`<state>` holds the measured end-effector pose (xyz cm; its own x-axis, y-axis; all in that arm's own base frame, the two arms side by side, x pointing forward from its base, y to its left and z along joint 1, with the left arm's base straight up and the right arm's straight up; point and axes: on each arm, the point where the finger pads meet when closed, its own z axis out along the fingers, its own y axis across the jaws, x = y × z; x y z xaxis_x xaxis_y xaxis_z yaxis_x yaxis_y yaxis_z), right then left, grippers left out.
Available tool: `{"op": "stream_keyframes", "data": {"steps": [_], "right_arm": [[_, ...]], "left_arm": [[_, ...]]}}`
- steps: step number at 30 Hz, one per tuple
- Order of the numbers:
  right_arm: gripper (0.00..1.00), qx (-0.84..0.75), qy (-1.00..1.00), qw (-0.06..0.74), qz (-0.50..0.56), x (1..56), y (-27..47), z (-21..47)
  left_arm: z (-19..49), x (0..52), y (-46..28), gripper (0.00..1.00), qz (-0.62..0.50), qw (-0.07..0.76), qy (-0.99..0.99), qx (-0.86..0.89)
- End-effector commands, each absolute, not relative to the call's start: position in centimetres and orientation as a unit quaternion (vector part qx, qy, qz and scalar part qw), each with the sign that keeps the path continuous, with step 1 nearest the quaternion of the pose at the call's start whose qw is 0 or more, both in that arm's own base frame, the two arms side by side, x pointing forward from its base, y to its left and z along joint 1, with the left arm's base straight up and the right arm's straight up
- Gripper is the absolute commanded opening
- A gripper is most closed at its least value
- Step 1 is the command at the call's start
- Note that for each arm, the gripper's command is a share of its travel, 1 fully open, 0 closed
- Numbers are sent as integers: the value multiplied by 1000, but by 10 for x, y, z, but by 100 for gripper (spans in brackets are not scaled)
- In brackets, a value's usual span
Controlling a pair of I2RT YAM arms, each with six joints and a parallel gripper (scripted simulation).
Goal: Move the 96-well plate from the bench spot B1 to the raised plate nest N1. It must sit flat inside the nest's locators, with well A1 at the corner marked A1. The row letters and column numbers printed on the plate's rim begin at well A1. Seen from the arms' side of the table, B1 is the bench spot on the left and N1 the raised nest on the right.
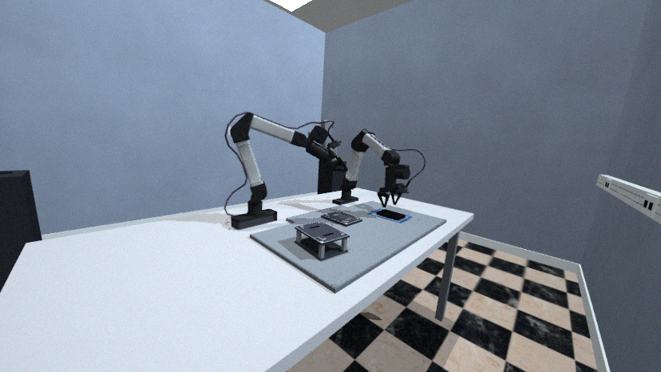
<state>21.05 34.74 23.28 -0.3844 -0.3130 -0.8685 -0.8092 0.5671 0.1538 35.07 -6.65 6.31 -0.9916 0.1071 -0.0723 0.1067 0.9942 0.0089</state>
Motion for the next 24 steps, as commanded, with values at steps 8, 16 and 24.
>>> {"op": "stream_keyframes", "data": {"steps": [8,16,24], "right_arm": [[100,-376,740,453,326,210,368,265],[100,-375,739,454,326,210,368,266],[100,-376,745,447,321,210,366,259]], "left_arm": [[53,370,-69,100,-5,4,1000,7],[39,368,-68,100,-3,2,1000,12],[26,366,-67,100,-2,-5,1000,9]]}}
